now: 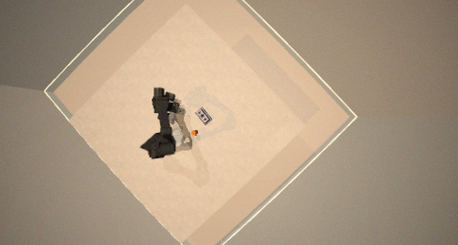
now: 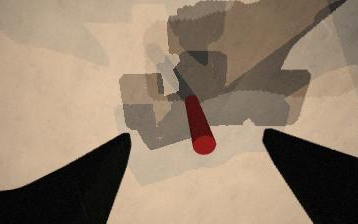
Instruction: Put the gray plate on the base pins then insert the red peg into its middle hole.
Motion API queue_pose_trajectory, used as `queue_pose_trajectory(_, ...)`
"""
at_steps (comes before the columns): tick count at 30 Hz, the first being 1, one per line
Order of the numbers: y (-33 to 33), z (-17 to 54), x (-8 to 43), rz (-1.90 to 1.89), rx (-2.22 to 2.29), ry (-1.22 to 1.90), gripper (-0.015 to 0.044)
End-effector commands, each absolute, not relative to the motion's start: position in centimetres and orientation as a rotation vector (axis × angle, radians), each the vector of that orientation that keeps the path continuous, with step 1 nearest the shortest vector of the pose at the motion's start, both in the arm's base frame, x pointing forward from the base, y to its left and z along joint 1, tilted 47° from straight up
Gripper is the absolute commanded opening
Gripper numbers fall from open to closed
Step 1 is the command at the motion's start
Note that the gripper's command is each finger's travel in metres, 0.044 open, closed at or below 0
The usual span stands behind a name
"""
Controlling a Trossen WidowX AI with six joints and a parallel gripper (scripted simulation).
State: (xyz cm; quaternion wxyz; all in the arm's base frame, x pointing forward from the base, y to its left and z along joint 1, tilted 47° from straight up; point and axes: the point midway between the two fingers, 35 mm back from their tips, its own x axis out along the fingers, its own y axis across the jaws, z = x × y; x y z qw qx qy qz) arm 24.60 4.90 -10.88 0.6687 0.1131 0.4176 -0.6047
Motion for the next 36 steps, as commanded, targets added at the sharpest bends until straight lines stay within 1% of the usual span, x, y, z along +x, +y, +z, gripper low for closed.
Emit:
queue_pose_trajectory(1, 4.3, -11.3, 24.5, -1.364, 0.248, 0.940, 0.0440)
queue_pose_trajectory(15, 2.8, -12.6, 24.2, -1.365, 0.247, 0.938, 0.0440)
queue_pose_trajectory(30, 2.8, -12.6, 24.2, -1.365, 0.247, 0.938, 0.0046)
queue_pose_trajectory(36, 2.8, -12.6, 24.2, -1.365, 0.247, 0.938, 0.0006)
